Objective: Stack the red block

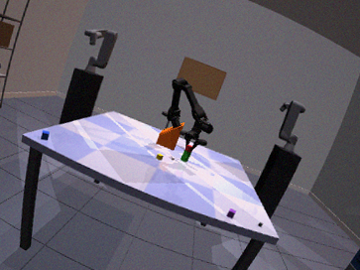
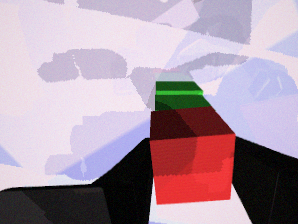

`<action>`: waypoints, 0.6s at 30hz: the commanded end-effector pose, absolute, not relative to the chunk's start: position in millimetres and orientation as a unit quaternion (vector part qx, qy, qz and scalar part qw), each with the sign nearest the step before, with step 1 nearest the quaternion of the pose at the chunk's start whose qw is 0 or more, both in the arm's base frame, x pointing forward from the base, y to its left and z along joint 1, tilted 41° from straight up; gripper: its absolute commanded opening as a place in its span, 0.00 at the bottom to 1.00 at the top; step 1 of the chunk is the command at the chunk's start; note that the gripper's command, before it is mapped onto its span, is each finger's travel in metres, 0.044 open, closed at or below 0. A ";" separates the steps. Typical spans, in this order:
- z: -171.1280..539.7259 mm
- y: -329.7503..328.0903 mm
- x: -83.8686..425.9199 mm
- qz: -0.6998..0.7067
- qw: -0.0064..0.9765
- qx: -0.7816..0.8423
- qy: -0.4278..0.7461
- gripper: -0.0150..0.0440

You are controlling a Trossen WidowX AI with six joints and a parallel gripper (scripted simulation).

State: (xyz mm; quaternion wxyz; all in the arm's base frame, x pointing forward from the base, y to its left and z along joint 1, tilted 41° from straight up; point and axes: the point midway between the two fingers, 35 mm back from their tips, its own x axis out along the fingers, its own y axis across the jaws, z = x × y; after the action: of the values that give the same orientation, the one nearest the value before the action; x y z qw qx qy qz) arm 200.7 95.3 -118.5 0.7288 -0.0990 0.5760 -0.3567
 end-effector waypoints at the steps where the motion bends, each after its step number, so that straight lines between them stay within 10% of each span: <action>1: -118.6 95.4 200.9 -0.357 0.729 -0.098 0.576 0.70; 8: -118.6 95.4 200.9 -0.357 0.729 -0.098 0.576 1.00; 18: -118.6 95.4 200.9 -0.357 0.729 -0.098 0.576 1.00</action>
State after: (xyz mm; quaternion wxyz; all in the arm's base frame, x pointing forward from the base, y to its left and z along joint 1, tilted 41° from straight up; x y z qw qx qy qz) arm 200.7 95.3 -118.4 0.7288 -0.0991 0.5760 -0.3567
